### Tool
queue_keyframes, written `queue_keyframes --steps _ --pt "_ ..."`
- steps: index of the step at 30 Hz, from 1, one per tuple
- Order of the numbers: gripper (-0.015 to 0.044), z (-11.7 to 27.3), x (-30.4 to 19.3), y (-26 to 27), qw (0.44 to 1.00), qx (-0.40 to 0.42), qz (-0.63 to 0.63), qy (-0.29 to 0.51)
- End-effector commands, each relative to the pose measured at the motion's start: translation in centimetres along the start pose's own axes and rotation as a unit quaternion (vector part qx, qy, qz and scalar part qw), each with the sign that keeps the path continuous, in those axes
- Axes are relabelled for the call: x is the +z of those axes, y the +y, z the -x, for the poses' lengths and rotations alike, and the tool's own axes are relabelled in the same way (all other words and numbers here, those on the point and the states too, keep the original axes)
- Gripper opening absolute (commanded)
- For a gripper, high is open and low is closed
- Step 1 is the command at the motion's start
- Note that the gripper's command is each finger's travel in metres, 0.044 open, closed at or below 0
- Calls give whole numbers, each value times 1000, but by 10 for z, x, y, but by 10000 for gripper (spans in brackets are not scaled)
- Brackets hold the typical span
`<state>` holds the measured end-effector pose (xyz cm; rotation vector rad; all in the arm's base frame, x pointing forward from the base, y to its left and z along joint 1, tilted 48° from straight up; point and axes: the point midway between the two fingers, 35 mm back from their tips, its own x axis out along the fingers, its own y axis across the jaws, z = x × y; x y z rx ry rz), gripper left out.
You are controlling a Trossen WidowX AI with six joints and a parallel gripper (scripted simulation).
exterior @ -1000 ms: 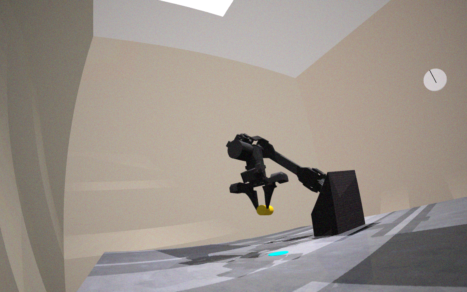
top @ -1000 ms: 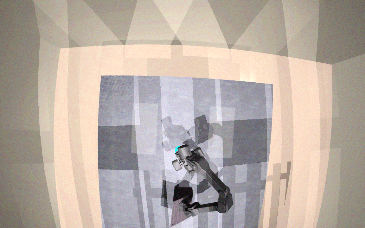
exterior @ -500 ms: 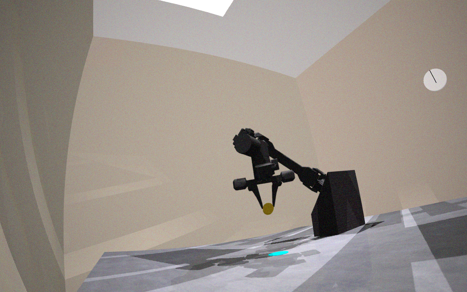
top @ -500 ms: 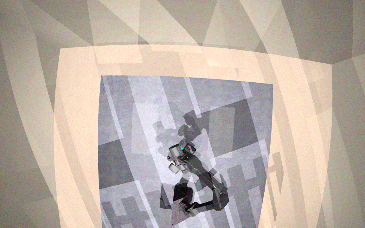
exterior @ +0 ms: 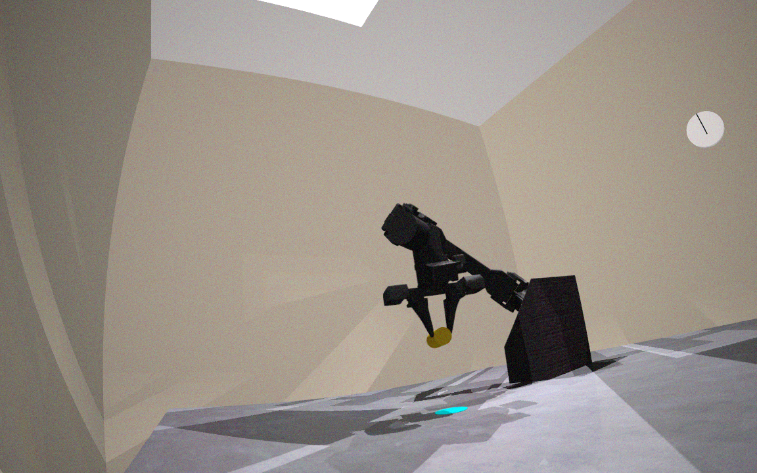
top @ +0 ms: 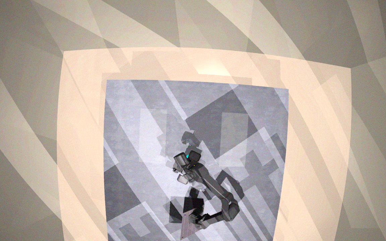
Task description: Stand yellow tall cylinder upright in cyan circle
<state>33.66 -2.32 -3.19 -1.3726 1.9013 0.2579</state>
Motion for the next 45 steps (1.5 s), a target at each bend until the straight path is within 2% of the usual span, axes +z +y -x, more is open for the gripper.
queue_keyframes --steps 1,45 --pt "105 -2 0 1 1000 10 3 -9" --pt "105 -27 0 17 984 118 10 -136"
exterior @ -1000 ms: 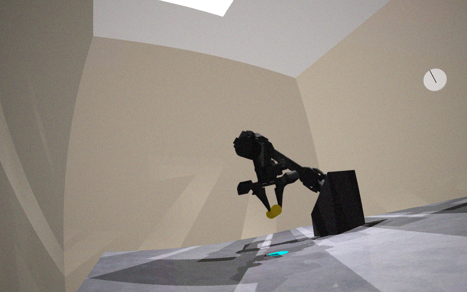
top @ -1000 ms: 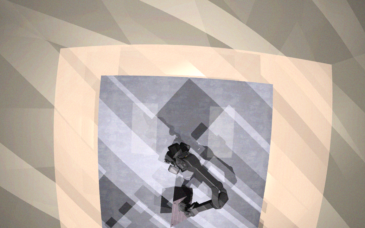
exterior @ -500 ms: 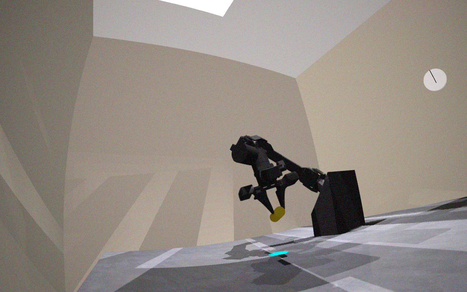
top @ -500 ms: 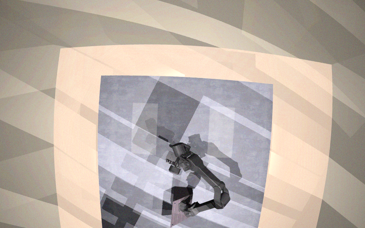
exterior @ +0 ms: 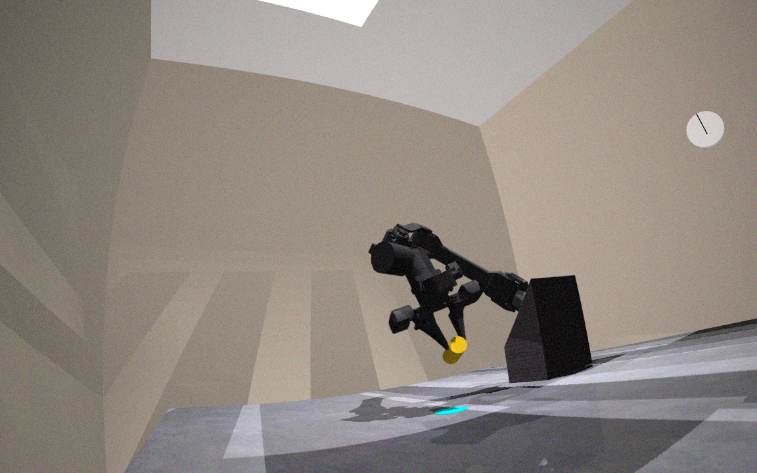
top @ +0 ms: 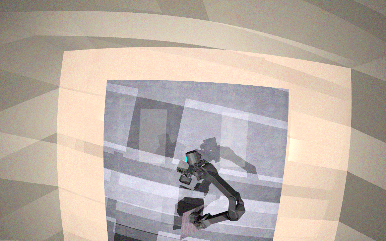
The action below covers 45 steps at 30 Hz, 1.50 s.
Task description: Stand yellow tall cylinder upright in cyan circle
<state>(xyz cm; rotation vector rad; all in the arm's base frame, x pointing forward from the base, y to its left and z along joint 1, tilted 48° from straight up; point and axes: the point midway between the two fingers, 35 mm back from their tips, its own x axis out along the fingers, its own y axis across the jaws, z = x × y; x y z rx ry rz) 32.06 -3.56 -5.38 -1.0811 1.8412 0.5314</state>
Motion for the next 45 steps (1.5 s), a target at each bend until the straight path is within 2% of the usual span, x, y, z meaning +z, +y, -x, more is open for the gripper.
queue_keyframes --steps 1,45 --pt "105 -2 -1 2 1000 9 2 -14" --pt "105 -12 -1 6 984 64 16 -168"
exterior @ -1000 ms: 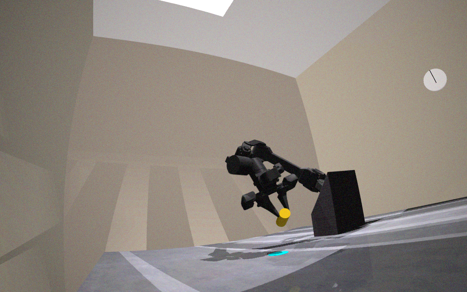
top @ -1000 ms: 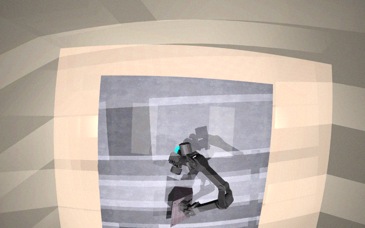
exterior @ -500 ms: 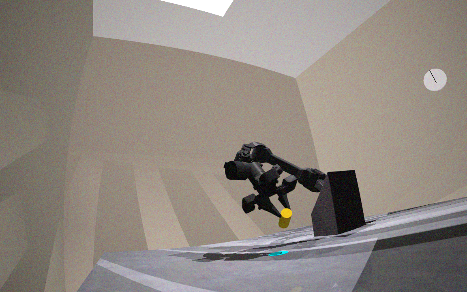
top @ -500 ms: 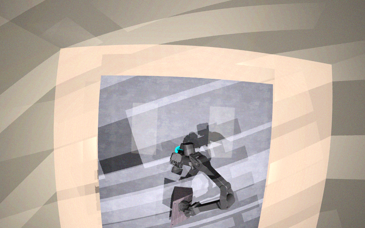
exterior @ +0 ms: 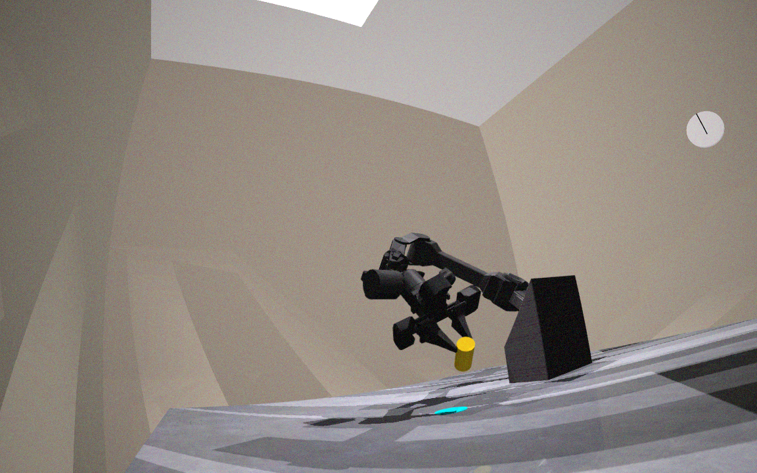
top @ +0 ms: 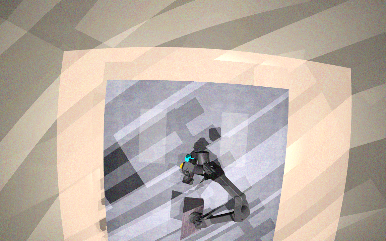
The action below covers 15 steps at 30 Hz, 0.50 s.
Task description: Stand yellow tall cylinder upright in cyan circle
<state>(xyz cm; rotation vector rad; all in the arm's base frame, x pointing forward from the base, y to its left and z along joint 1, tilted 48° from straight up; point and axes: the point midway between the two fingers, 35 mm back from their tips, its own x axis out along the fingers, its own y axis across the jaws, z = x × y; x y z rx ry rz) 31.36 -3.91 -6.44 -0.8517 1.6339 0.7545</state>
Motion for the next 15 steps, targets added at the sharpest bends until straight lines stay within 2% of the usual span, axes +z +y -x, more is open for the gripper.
queue_keyframes --steps 1,15 --pt "105 0 0 1 1000 4 3 -17" --pt "105 0 -1 1 998 9 11 -68"
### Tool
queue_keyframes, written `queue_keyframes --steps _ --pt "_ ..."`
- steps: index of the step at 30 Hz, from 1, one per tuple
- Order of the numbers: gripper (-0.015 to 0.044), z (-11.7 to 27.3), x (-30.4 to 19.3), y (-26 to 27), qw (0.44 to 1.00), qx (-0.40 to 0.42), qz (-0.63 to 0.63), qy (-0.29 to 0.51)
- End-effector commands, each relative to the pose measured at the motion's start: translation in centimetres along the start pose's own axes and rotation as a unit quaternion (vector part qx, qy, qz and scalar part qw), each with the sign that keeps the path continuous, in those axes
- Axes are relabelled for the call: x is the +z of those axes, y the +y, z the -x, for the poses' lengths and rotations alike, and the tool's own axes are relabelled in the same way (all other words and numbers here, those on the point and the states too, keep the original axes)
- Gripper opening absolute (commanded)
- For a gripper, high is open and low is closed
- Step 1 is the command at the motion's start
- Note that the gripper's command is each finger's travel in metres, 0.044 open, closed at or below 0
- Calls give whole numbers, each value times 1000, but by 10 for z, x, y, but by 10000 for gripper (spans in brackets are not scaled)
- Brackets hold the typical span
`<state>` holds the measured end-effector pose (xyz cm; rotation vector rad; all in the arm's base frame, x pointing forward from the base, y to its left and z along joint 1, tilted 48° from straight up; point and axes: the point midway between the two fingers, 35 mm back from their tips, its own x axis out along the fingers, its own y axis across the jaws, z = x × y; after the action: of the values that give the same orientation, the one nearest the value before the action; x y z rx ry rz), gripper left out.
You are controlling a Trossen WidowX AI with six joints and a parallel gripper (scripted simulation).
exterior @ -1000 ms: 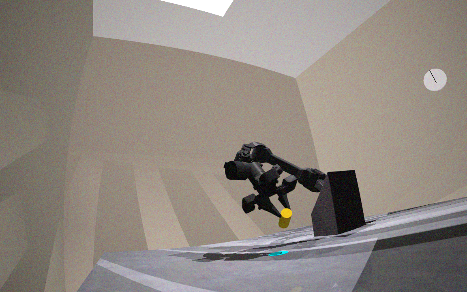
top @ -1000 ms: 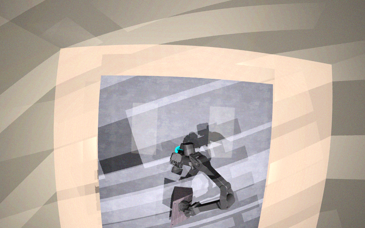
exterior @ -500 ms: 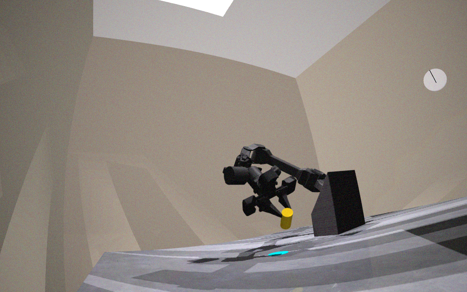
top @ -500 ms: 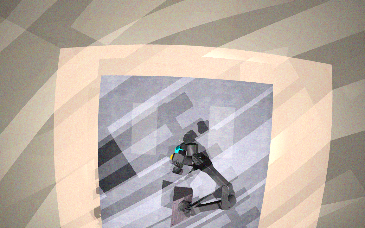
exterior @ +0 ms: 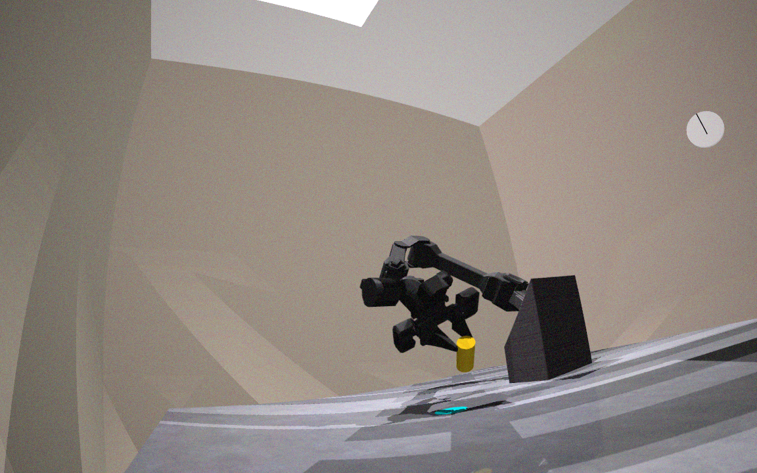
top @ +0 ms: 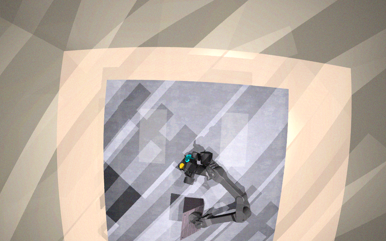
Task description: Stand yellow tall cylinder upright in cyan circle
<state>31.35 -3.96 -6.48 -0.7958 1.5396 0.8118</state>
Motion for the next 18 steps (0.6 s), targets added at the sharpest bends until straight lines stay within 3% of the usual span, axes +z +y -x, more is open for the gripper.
queue_keyframes --steps 1,18 --pt "105 0 0 1 1000 2 4 -17" --pt "105 2 0 0 997 0 16 -80"
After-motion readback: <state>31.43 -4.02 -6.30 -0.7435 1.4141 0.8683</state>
